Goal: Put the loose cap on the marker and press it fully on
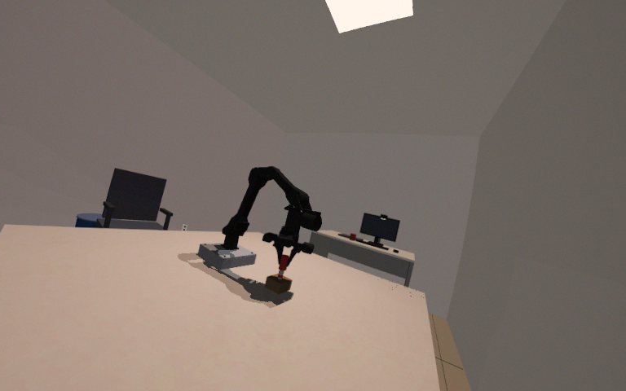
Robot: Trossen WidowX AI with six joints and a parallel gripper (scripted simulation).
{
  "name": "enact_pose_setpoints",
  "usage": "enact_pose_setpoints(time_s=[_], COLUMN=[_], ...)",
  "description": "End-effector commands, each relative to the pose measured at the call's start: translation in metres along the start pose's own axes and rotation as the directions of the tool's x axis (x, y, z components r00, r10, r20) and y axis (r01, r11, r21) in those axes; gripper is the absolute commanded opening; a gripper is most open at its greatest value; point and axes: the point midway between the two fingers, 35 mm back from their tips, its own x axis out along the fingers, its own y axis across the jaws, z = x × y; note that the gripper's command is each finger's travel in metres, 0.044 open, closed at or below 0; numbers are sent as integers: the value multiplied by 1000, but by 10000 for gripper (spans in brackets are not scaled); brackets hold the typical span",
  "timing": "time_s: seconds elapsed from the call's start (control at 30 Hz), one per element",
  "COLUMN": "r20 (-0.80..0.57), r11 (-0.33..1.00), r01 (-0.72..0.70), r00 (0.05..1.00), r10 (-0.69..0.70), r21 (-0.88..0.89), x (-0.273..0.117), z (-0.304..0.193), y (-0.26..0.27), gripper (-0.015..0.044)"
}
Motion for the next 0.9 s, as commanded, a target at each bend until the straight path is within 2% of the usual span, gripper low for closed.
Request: enact_pose_setpoints(time_s=[0.0, 0.47, 0.87], r20=[2, 2, 0], r11=[1000, 1000, 1000], r01=[2, 2, 3], r00=[1000, 1000, 1000], r10=[-2, -2, -3], r21=[-6, -6, 0], x=[8, 13, 12], z=[0, 0, 0], y=[-1, -1, -1], gripper=[0, 0, 315])
